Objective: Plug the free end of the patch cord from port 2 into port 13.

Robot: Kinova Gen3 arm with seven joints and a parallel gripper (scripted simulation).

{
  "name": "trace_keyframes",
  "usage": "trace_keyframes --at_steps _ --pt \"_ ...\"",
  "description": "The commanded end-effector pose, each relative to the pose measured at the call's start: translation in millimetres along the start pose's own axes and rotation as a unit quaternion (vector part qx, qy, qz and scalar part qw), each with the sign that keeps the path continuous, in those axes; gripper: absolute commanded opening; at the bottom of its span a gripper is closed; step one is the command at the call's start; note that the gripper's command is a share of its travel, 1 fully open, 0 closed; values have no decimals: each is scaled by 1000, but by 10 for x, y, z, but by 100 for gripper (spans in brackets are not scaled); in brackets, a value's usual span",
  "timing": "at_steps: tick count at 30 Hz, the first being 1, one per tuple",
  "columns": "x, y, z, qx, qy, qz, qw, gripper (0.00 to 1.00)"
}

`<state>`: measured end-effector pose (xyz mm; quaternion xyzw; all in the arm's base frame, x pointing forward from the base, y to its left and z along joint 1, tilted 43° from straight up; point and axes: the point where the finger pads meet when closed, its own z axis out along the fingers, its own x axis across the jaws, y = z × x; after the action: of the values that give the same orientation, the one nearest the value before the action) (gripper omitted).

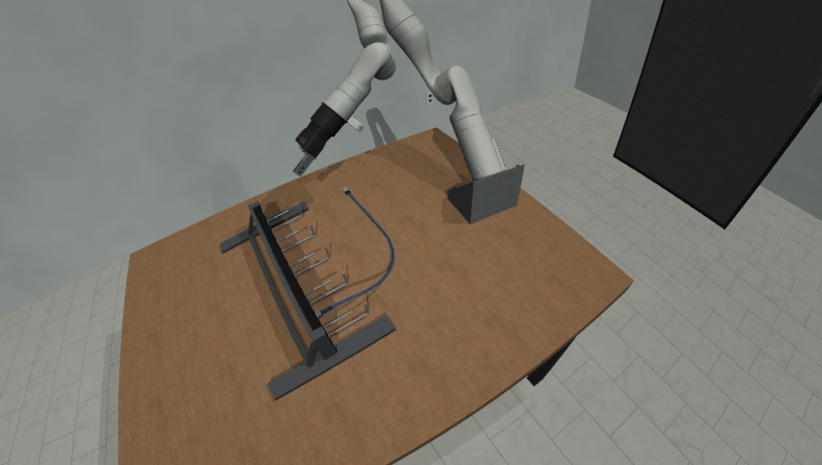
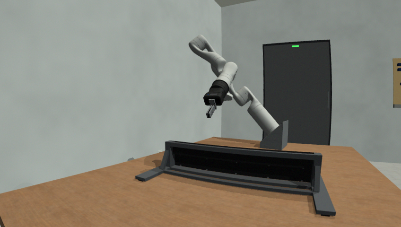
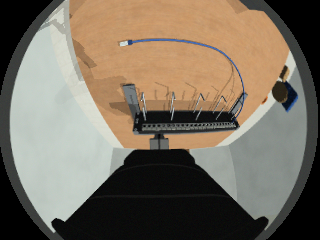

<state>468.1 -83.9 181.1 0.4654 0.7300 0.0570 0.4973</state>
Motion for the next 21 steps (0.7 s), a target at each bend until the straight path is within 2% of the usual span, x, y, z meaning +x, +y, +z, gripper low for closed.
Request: trace_keyframes --at_steps 1,3,16,21 --pt "-10 -91 158 11 -2 0 1000 0" --pt "-10 -91 158 11 -2 0 1000 0" --pt "-13 -107 904 11 -2 0 1000 0" --pt "-13 -109 1002 11 -2 0 1000 0"
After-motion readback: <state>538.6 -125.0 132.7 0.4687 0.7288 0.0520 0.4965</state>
